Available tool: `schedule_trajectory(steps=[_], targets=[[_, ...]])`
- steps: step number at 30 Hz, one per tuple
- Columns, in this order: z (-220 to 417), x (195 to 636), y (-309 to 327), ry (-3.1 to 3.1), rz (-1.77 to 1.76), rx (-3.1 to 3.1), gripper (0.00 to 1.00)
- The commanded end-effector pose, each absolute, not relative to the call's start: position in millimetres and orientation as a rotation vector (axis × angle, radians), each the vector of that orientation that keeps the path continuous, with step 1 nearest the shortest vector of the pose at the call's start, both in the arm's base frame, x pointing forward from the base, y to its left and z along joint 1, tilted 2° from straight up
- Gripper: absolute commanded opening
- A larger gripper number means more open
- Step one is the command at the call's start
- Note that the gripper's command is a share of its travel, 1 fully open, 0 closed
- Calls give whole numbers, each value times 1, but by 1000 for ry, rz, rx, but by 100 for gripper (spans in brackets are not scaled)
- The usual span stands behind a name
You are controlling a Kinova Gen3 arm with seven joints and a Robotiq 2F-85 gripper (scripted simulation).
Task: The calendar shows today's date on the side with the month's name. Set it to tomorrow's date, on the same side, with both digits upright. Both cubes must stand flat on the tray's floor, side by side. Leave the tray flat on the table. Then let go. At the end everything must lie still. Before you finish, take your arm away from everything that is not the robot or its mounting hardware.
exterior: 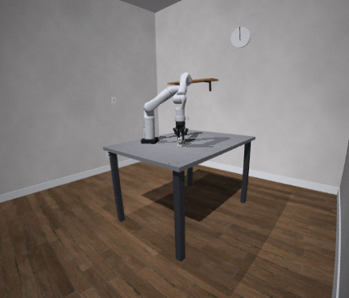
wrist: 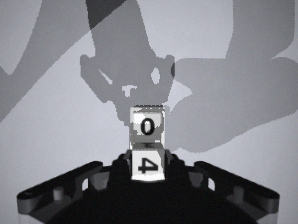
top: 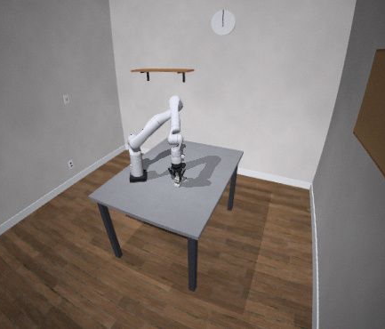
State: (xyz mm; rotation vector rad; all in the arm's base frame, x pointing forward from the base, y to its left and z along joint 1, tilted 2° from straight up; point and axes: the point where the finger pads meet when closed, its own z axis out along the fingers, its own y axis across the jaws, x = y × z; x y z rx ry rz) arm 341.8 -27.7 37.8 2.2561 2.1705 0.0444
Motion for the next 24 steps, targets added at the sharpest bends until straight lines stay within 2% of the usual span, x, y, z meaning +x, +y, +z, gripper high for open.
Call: schedule_trajectory(steps=[1, 24], targets=[[36, 341, -29, 2168, 40, 2259, 28], [21, 341, -29, 2168, 40, 2259, 28]])
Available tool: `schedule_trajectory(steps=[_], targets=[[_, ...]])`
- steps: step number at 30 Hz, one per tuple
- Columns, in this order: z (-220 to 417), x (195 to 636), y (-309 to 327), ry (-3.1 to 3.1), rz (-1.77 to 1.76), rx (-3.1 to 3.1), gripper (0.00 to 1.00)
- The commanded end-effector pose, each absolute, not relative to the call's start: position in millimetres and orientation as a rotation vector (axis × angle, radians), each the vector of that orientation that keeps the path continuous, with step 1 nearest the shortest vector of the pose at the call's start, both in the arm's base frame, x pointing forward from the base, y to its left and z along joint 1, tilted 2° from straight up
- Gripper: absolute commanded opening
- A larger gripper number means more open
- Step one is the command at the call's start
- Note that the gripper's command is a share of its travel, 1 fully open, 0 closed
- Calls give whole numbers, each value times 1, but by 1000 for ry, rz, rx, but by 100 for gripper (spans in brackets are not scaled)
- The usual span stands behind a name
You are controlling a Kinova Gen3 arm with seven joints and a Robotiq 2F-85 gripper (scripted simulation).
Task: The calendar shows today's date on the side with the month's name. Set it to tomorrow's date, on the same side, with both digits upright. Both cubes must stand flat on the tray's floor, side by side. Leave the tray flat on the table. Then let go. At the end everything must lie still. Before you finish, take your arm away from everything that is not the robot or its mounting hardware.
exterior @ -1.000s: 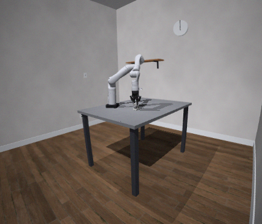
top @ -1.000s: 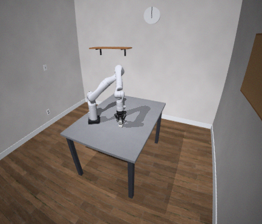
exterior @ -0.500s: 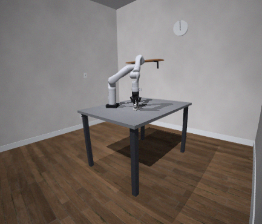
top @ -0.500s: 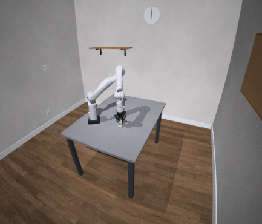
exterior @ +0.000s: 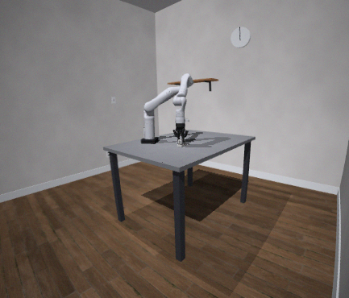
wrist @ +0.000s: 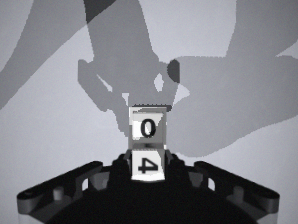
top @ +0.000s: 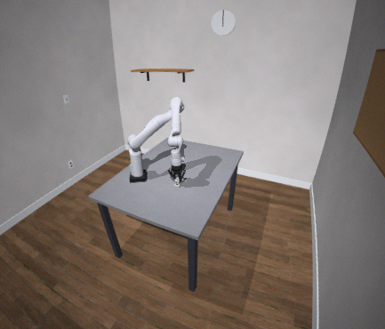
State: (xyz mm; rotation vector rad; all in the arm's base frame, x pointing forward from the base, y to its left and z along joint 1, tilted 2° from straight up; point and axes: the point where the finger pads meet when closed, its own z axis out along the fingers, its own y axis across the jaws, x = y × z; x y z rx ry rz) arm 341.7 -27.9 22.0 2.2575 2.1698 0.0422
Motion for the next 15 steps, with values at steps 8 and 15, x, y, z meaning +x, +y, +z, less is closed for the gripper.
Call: schedule_trajectory(steps=[8, 15], targets=[[20, 341, -29, 2168, 40, 2259, 28], [20, 341, -29, 2168, 40, 2259, 28]])
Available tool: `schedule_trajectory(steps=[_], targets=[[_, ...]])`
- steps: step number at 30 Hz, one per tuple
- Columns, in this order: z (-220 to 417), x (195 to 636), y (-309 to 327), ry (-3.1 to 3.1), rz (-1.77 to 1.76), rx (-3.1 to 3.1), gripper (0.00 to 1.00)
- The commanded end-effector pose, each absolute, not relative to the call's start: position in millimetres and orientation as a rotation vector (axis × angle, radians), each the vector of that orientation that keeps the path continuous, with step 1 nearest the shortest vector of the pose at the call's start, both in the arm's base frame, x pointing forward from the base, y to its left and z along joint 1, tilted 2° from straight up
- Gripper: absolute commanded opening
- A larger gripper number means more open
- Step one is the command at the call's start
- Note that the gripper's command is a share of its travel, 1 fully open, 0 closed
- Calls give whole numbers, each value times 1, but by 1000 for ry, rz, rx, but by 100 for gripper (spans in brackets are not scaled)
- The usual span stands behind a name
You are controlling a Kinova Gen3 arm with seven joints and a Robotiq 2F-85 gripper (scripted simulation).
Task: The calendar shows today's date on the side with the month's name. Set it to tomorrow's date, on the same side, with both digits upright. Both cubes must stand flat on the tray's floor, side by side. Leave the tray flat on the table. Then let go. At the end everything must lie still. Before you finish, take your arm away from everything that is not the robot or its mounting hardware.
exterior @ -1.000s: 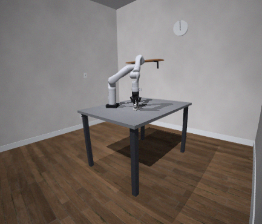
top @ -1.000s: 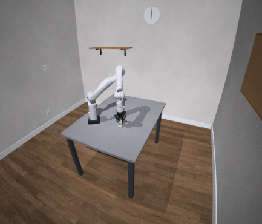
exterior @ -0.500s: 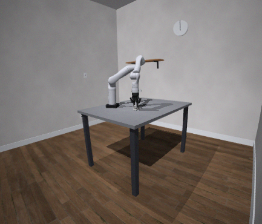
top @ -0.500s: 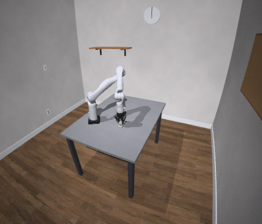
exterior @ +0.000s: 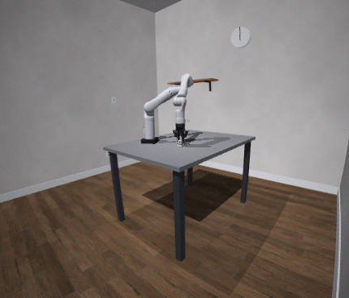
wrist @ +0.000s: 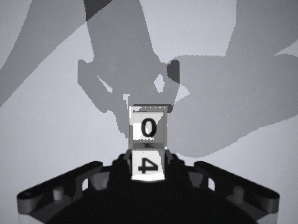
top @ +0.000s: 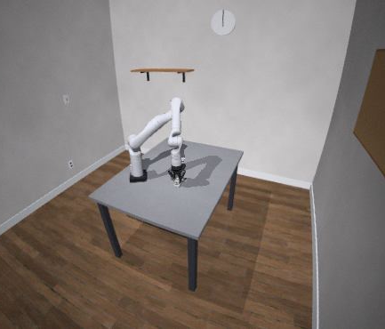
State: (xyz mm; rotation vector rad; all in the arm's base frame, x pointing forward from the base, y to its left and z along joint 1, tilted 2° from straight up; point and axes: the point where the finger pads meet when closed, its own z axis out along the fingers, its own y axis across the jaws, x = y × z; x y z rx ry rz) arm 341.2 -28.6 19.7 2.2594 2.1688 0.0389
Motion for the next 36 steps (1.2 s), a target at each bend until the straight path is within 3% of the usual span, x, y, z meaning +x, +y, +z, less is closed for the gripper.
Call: schedule_trajectory(steps=[1, 36], targets=[[20, 341, -29, 2168, 40, 2259, 28], [15, 342, -29, 2168, 40, 2259, 28]])
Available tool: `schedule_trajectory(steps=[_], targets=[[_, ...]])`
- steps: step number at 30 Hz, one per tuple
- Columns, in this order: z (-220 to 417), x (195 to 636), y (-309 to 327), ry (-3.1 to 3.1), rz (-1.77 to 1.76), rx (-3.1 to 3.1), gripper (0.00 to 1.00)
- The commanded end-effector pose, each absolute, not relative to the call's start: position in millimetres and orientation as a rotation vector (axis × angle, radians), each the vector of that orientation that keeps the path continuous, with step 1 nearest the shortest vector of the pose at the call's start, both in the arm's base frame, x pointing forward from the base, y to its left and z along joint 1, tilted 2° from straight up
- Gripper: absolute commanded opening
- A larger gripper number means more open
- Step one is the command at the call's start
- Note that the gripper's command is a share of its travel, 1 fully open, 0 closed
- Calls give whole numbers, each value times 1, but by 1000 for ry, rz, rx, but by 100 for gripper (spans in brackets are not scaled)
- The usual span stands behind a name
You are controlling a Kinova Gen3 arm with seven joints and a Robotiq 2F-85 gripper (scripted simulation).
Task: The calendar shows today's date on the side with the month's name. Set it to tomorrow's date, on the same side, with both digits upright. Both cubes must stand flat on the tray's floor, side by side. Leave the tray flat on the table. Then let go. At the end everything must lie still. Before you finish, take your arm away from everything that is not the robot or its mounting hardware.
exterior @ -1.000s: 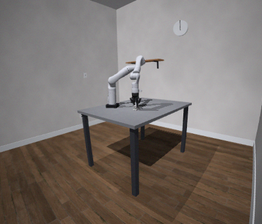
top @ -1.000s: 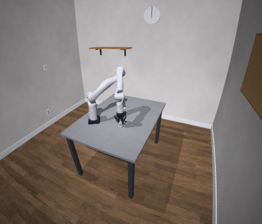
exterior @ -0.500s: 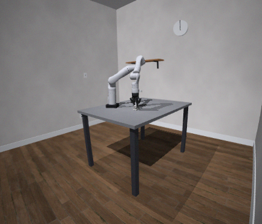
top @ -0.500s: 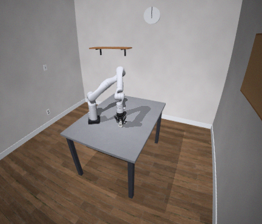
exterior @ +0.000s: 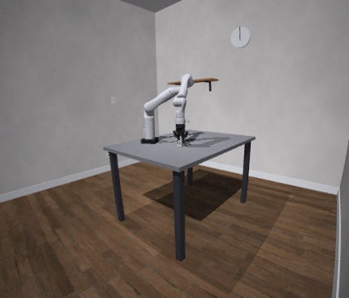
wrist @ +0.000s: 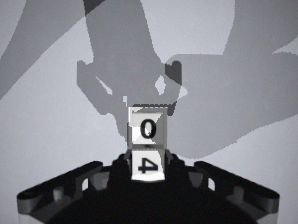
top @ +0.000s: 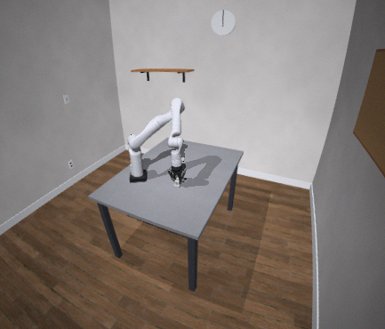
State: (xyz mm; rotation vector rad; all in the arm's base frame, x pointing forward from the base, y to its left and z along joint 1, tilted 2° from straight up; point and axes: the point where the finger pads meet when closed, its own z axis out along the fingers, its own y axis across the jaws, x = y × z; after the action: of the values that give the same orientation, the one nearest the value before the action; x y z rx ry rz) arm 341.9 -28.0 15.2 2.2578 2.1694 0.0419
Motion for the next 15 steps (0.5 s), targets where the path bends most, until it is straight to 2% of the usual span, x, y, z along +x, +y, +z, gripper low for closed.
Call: schedule_trajectory(steps=[1, 15], targets=[[14, 342, -29, 2168, 40, 2259, 28], [10, 342, -29, 2168, 40, 2259, 28]])
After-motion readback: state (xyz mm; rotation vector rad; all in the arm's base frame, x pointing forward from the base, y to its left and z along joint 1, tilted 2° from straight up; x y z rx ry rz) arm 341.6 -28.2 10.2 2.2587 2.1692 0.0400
